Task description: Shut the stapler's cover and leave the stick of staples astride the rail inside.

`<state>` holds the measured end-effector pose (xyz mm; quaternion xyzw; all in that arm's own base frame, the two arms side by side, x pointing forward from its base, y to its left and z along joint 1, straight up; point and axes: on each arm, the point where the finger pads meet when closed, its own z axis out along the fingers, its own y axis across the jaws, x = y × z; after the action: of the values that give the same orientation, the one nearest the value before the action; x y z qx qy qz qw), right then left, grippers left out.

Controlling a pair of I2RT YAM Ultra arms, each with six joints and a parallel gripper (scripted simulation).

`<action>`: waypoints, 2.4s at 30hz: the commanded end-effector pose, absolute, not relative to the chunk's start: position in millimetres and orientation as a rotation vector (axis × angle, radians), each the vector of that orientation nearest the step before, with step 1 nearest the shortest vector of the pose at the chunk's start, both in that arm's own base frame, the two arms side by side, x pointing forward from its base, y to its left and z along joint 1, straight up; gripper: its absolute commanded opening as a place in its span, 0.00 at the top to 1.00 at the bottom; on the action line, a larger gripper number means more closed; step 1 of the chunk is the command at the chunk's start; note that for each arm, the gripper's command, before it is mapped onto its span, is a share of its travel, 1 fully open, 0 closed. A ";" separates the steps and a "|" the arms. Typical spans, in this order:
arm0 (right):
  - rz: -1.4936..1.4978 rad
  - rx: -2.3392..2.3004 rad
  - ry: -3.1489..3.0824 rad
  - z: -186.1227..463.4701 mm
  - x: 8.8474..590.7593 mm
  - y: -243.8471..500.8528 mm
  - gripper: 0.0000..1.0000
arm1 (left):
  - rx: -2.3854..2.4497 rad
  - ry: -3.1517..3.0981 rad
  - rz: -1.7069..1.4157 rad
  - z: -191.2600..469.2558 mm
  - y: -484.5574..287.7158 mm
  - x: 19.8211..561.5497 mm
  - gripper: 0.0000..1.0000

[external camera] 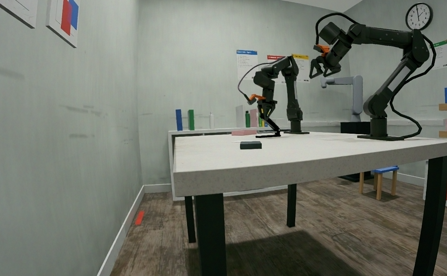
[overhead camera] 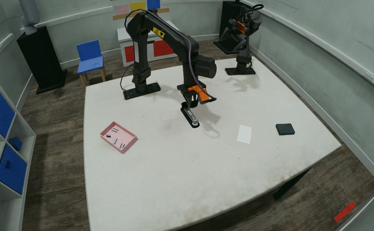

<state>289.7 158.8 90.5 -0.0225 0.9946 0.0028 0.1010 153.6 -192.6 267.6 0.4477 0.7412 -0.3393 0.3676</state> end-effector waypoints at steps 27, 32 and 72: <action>0.011 -0.073 3.307 64.0 307.3 159.4 1.00 | 1.155 1.867 -0.878 280.8 -193.3 153.0 0.00; 0.011 -0.076 3.327 62.3 307.6 159.9 1.00 | 1.155 1.867 -0.878 280.8 -193.3 153.0 0.00; 0.005 -0.050 3.169 116.8 320.2 162.6 0.00 | 0.898 1.988 -0.658 269.7 -184.0 183.7 0.00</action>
<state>317.9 159.4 98.0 -0.0158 0.9976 -0.0030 -0.0673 167.8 -188.6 264.6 0.4137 0.7690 -0.3074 0.3781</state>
